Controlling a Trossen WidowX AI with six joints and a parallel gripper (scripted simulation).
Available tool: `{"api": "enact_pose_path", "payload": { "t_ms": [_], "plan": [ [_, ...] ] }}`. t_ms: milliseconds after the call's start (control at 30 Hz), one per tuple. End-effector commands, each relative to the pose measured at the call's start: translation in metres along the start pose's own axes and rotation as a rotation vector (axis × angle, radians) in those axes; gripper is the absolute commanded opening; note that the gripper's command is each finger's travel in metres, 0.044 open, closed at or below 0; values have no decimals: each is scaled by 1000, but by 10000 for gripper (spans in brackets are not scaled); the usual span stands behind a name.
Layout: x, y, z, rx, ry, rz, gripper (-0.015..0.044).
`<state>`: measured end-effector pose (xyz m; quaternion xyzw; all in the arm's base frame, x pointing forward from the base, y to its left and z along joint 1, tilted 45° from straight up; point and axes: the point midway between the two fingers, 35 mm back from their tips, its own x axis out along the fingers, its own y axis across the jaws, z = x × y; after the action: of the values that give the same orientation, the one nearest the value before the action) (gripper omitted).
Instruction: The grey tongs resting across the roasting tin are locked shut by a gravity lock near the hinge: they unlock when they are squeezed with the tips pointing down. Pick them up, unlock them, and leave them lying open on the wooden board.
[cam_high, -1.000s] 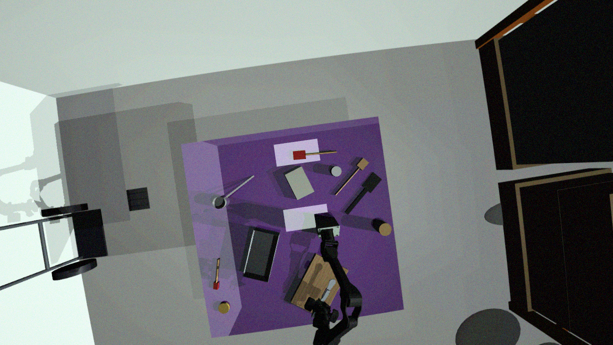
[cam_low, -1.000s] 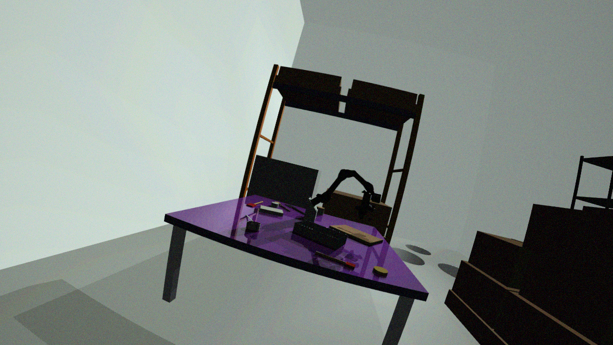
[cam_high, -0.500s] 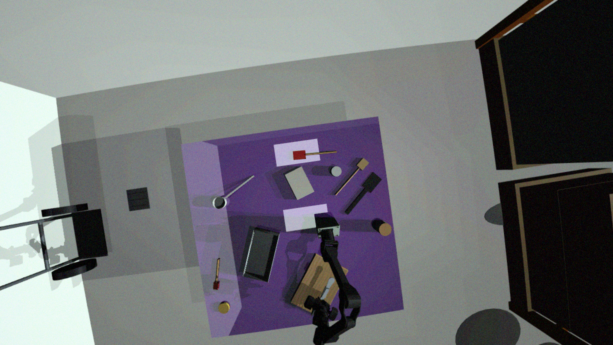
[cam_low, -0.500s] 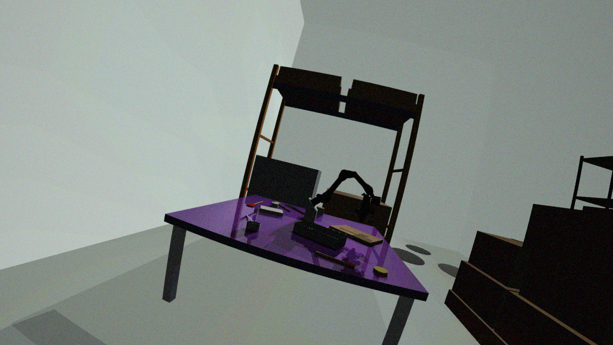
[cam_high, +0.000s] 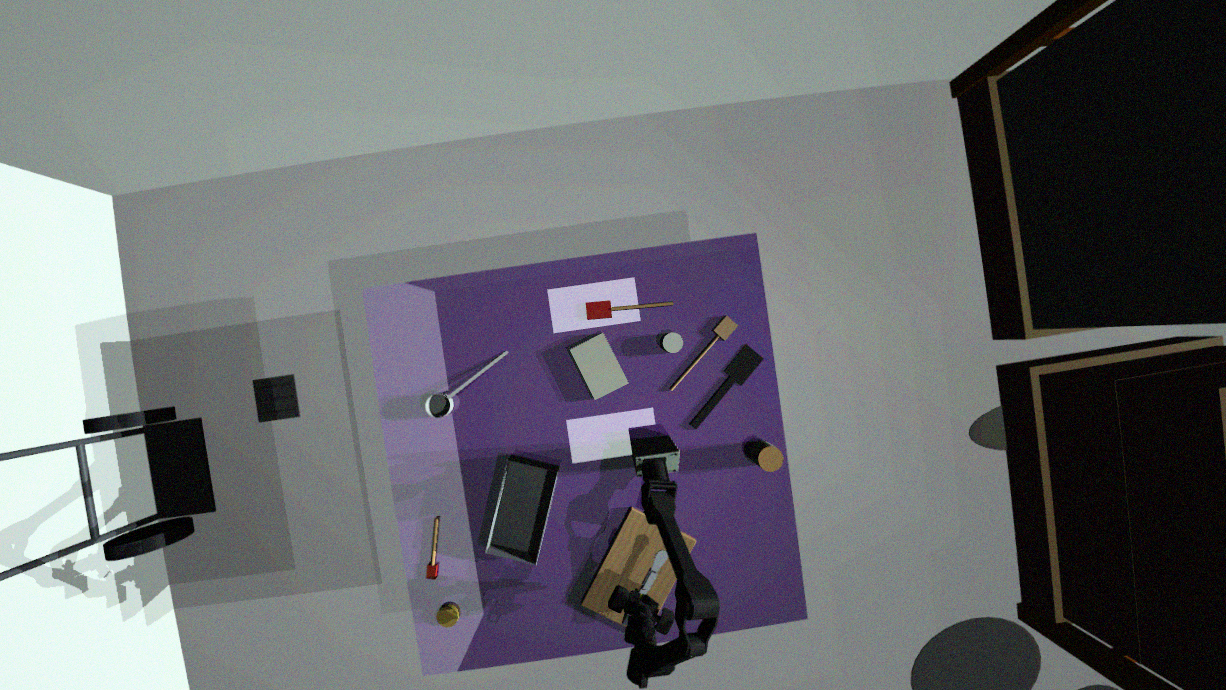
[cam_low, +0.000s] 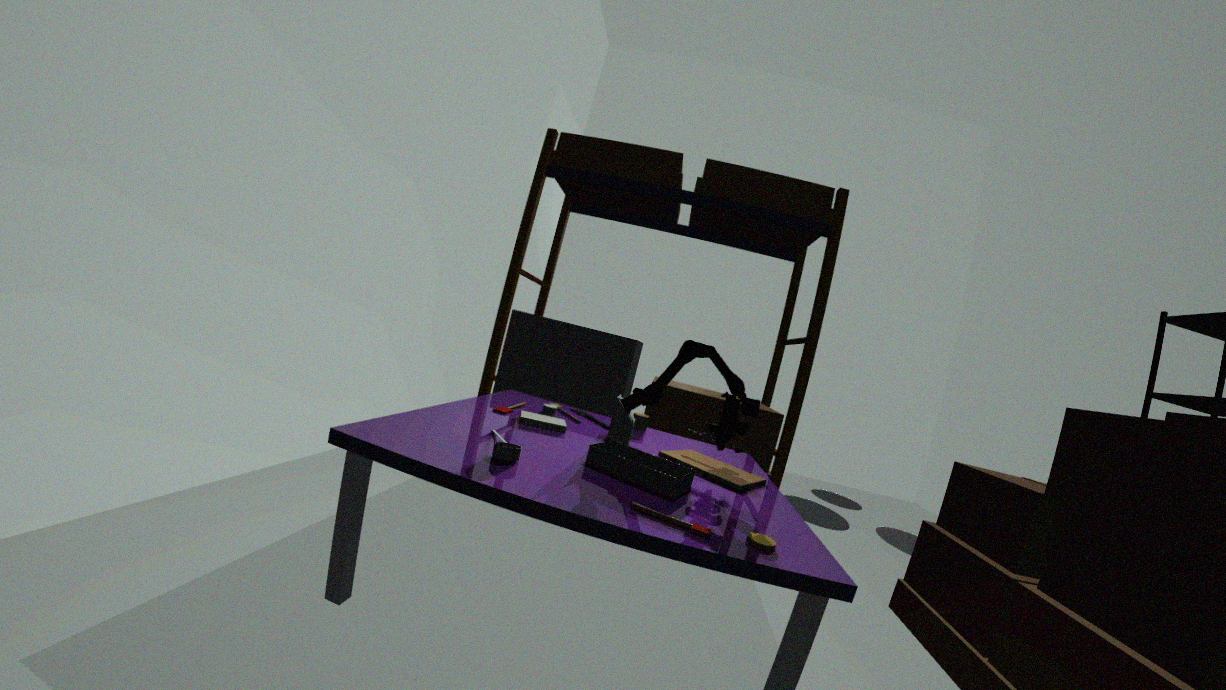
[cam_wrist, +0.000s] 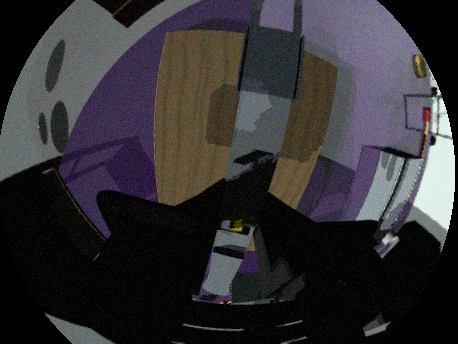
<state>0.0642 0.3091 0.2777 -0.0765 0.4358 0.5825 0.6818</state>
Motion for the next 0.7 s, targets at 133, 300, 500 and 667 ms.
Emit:
{"api": "enact_pose_path", "payload": {
  "t_ms": [133, 300, 500, 667],
  "plan": [
    [18, -2, -3, 10, 9, -5, -150],
    [26, -2, -3, 10, 9, -5, -150],
    [35, -1, -5, 11, 8, -5, -150],
    [38, -1, -5, 11, 8, -5, -150]
  ]
}}
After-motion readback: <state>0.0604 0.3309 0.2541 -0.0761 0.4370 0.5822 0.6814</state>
